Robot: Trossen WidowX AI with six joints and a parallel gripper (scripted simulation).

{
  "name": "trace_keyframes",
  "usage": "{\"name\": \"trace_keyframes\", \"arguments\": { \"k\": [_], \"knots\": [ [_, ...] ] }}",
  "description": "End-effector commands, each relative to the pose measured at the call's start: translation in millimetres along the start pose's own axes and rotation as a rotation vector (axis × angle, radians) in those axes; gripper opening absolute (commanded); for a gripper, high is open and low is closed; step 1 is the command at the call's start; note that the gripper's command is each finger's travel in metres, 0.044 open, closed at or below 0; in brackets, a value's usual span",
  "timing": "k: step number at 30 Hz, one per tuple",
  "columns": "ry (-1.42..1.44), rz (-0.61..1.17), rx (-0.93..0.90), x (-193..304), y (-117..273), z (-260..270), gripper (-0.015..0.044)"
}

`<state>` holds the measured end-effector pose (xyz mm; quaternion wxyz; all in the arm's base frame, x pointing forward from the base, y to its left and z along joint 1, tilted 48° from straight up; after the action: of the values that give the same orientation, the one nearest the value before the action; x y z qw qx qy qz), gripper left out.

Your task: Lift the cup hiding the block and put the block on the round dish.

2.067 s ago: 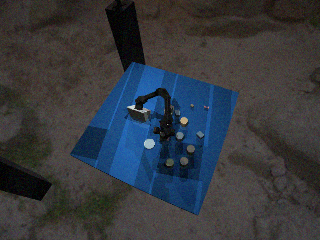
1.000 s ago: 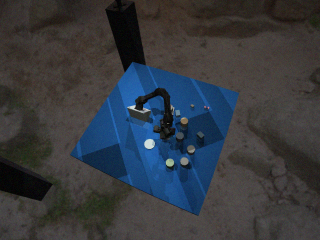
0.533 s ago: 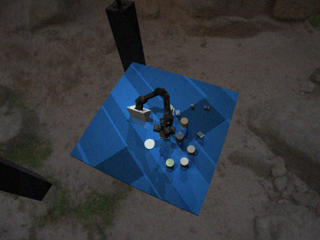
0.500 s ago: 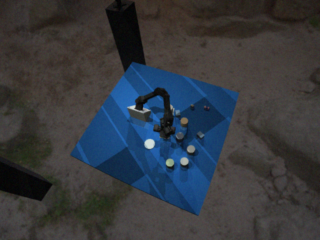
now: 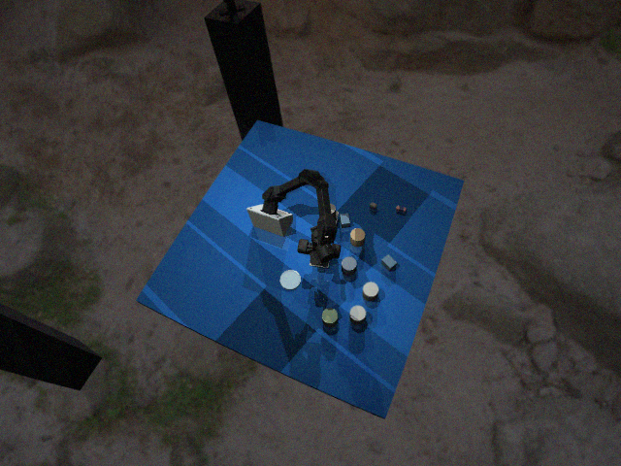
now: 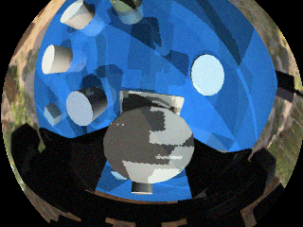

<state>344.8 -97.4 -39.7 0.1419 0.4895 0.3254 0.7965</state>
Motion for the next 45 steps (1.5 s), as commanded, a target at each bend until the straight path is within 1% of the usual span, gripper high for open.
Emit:
{"name": "trace_keyframes", "arguments": {
  "k": [1, 45],
  "knots": [
    [0.017, -0.04, -0.009, -7.6, 14.3, -0.1, 0.0],
    [0.018, -0.037, -0.008, -0.2, 70.2, -5.1, 0.0]
  ]
}}
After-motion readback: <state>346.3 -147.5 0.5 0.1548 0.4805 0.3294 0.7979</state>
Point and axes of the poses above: the point midway between the two fingers, 35 mm back from their tips, its own y axis back along the fingers, its own z axis across the jaws, x = y × z, the point moved 5 cm from there along y, back along the fingers, and after that the axes turned 11 degrees about y, right-handed, at the moved point
